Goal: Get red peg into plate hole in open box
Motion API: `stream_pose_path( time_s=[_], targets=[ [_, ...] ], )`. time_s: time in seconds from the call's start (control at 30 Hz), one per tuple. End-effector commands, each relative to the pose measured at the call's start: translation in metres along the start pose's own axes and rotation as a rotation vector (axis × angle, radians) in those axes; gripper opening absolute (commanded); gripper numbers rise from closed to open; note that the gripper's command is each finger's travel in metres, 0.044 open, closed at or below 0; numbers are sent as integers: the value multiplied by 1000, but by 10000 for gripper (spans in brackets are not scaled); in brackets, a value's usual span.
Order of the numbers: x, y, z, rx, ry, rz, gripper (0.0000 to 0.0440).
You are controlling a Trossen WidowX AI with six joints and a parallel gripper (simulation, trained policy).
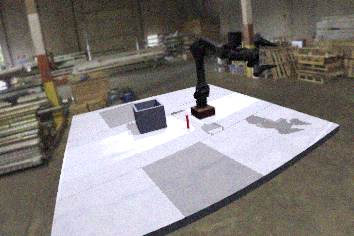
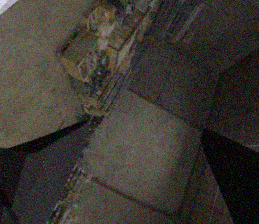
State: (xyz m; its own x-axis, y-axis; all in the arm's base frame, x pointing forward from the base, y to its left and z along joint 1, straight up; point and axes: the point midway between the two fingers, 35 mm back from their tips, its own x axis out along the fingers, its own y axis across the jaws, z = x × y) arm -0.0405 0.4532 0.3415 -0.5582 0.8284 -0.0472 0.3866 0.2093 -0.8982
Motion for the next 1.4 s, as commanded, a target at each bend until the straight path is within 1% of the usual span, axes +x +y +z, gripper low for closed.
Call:
stream_pose_path(
  time_s=[0.0,0.37,0.7,1.03,1.37],
  targets=[
    [-9,7,-11,91,44,34,440],
    [-39,41,-43,433,185,136,440],
    [-72,70,-67,740,340,195,440],
    [-110,96,-87,1041,515,217,440],
    [-151,121,-101,1334,707,202,440]
  ],
)
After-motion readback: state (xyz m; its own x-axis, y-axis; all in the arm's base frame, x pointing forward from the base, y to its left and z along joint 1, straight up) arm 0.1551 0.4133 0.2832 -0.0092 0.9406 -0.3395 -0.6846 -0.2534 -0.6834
